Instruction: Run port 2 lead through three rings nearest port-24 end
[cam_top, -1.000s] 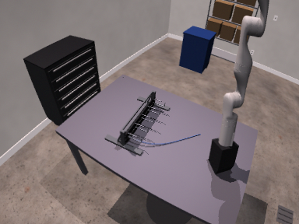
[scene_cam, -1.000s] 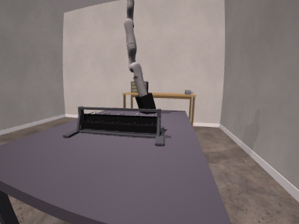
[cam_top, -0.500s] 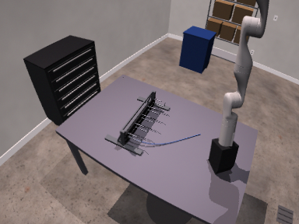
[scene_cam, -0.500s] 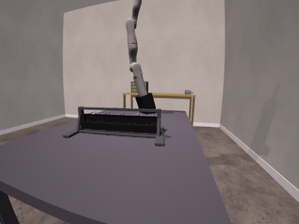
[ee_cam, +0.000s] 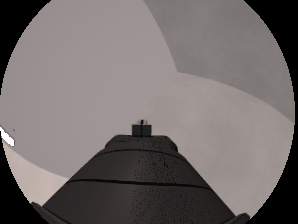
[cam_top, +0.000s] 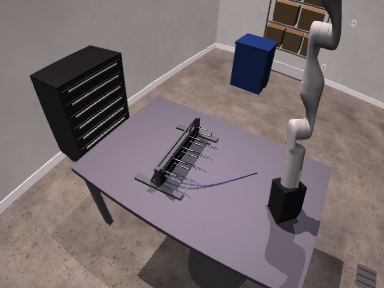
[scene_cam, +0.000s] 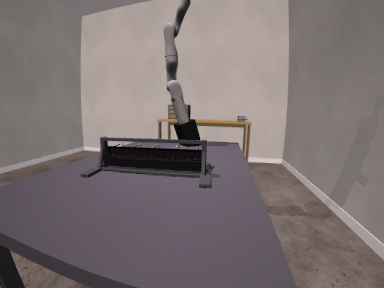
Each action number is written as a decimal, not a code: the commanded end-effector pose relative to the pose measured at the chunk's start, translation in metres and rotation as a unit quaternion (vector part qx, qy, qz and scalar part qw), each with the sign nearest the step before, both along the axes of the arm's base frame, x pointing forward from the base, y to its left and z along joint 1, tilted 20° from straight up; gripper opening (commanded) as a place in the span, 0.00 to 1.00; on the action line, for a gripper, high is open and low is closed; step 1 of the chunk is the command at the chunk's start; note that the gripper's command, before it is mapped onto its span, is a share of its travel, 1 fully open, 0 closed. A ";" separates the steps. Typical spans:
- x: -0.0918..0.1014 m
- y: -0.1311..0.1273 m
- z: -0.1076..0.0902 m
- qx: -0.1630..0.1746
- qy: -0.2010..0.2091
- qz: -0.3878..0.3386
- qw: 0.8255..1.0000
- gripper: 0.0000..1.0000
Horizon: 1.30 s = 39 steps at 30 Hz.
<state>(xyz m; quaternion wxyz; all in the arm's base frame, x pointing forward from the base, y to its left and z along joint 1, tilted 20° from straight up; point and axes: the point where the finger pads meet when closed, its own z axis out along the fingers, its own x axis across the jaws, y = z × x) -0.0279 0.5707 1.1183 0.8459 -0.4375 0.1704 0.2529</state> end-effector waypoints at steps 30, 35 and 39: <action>0.242 0.120 -0.258 -0.189 0.159 -0.124 0.961 0.00; 0.283 0.120 -0.303 -0.211 0.191 -0.145 0.947 0.00; 0.315 0.116 -0.339 -0.227 0.218 -0.163 0.935 0.00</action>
